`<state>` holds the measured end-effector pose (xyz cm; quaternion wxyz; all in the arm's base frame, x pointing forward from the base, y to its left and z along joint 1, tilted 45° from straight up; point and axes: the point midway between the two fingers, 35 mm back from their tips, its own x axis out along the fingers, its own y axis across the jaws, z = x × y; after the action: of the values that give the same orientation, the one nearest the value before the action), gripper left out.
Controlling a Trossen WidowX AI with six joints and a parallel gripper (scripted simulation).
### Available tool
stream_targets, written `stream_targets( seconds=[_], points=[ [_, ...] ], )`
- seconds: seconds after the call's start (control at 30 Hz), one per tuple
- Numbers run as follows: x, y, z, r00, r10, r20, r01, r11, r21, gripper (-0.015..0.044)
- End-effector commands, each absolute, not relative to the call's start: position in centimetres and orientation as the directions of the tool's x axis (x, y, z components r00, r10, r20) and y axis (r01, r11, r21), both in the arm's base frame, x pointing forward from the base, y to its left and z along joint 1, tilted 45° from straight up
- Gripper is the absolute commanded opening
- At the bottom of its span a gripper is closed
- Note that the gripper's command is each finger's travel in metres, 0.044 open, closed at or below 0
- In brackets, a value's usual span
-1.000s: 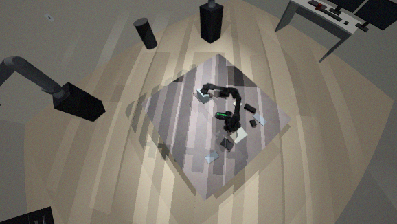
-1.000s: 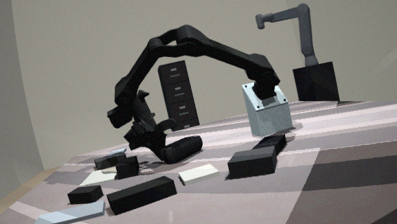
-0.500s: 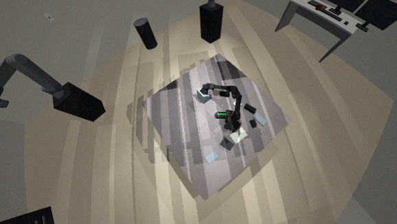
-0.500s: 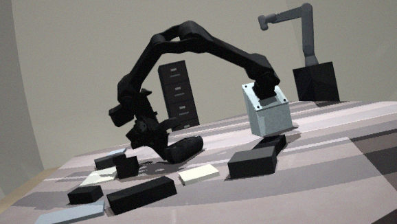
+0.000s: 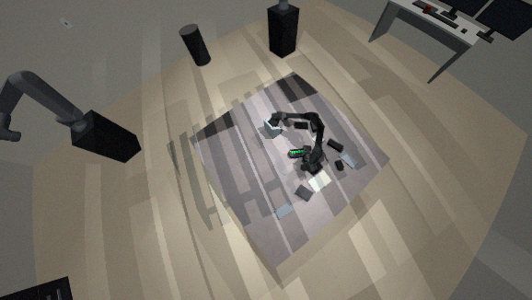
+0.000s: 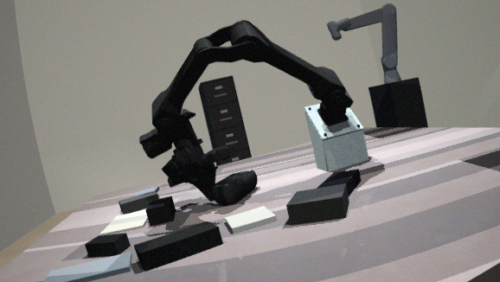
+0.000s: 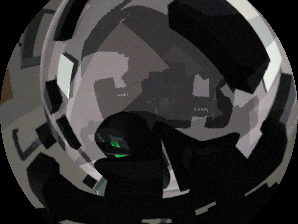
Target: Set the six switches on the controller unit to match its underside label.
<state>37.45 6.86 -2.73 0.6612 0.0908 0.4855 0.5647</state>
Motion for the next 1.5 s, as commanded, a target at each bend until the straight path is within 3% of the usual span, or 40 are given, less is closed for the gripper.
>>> stream_targets(
  seconds=[0.0, 1.27, 1.47],
  points=[
    [36.6, 7.6, -2.7, -0.125, 0.838, -0.532, -0.648, 0.337, 0.683, 0.0],
    [34.3, 9.1, -1.5, -0.126, 0.838, -0.531, -0.647, 0.336, 0.685, 0.0],
    [37.5, 5.2, -1.4, -0.113, 0.833, -0.541, -0.655, 0.347, 0.671, 0.0]
  ],
)
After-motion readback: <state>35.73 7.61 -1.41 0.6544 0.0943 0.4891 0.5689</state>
